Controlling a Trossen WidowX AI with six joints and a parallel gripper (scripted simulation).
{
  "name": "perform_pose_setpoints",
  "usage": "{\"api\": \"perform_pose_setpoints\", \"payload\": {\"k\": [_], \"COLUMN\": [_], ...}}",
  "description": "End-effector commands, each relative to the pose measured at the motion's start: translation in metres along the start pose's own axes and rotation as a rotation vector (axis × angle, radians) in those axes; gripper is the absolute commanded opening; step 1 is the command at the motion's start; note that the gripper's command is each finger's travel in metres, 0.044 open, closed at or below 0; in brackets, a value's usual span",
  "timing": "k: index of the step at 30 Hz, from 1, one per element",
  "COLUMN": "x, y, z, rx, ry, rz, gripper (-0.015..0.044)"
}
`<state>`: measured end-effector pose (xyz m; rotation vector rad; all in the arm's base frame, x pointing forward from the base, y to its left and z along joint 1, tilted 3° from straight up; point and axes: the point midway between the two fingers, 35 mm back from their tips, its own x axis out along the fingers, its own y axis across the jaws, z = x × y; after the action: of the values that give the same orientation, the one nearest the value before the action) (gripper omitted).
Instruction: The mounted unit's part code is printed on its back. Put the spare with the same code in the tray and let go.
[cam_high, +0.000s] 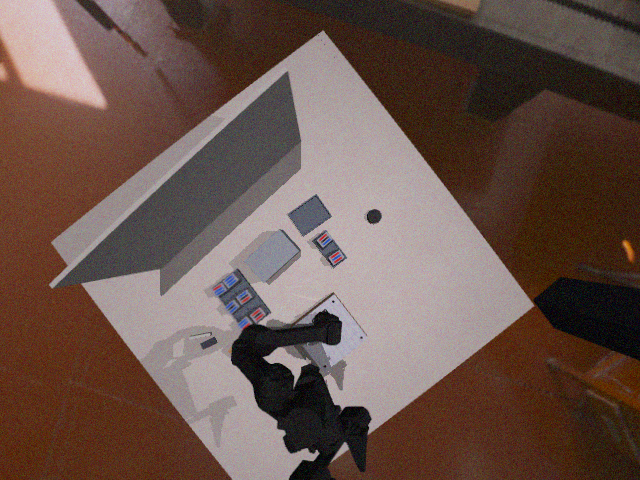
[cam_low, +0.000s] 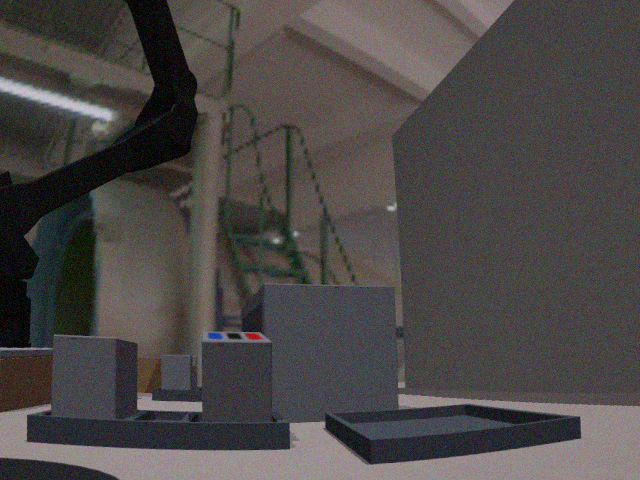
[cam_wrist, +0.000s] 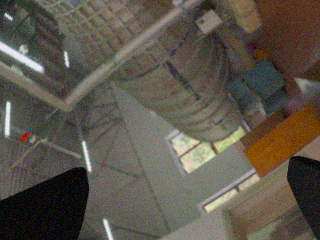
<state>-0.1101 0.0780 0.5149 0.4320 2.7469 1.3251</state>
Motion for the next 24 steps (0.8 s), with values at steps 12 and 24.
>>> {"api": "perform_pose_setpoints", "payload": {"k": [12,24], "x": [0.012,-0.042], "y": [-0.034,-0.169], "z": [-0.037,-0.159], "rx": [-0.167,-0.853], "ry": [0.130,0.799], "rz": [-0.134,-0.468], "gripper": [0.0440,0.0440]}}
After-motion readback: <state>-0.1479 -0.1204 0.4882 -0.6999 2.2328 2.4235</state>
